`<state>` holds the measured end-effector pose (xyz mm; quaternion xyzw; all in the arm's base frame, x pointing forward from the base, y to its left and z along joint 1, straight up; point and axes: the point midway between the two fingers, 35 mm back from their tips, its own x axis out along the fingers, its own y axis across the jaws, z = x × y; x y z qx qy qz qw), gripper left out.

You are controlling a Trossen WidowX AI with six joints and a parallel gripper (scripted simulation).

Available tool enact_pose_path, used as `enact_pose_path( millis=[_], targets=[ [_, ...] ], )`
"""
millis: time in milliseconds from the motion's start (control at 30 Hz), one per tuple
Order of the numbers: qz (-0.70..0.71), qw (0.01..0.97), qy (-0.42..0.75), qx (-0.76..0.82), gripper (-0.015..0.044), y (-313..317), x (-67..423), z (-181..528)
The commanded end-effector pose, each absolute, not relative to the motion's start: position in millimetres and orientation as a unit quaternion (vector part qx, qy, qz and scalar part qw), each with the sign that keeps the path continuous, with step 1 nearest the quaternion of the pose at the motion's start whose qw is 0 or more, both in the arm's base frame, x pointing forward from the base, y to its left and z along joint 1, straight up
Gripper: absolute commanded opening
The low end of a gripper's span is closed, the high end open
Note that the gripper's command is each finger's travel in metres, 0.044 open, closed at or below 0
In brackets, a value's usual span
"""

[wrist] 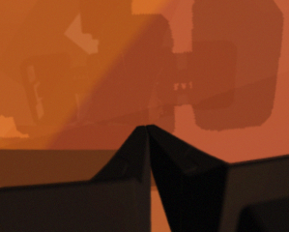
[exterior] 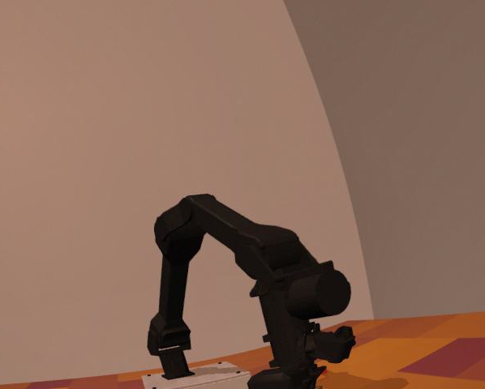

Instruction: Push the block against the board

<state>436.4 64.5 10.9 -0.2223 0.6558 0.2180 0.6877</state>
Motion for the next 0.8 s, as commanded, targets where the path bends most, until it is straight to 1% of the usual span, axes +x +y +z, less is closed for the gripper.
enact_pose_path(
  millis=[0, 533, 767],
  targets=[
    [0.220, 0.685, 0.658, -0.223, 0.0000, 61.4, 431.7, 8.8],
    [0.220, 0.684, 0.659, -0.223, 0.0000, 53.1, 419.7, 8.2],
    [0.220, 0.684, 0.659, -0.223, 0.0000, 56.9, 425.9, 8.6]
  ],
)
